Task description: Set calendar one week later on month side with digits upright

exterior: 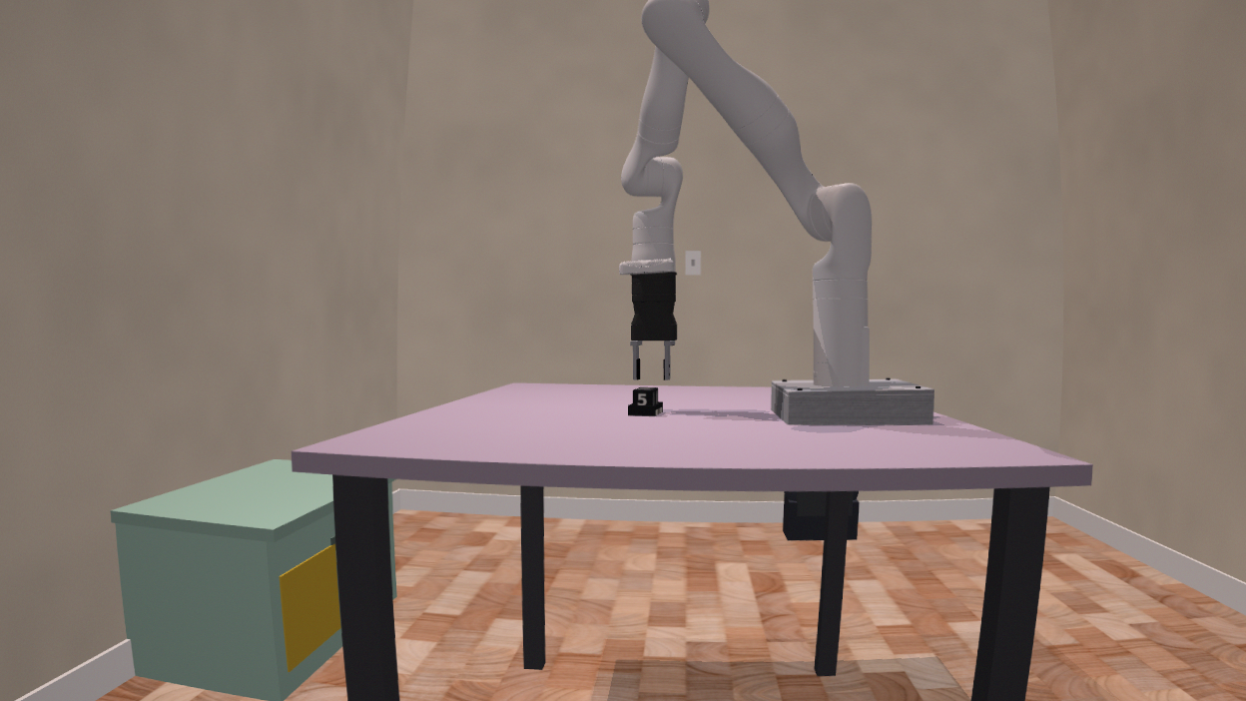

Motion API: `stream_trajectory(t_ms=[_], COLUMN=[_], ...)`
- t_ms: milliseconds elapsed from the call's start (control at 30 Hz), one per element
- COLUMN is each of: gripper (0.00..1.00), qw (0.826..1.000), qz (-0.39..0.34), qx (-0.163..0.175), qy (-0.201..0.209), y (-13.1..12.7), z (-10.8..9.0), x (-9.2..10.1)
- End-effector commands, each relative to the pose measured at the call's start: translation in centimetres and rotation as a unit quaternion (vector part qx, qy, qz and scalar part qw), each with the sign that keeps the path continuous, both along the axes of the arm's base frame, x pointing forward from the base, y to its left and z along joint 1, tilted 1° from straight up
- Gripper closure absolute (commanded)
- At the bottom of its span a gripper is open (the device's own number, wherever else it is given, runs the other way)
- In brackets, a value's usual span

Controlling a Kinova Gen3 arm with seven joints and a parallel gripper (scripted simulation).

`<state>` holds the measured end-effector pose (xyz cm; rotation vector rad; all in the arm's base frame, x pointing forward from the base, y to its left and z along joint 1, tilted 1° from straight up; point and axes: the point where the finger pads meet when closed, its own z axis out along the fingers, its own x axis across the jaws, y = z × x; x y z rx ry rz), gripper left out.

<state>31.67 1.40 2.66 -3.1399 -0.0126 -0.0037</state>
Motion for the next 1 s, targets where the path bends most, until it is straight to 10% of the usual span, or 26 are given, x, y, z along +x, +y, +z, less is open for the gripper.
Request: stream_trajectory(t_ms=[0,967], gripper=[0.1,0.0], qw=[1.0,1.0], qz=[0.008,0.008], qx=[0.006,0.006], qy=[-0.01,-0.01], y=[0.7,0.7], z=[1.6,5.5], x=[0.6,0.5])
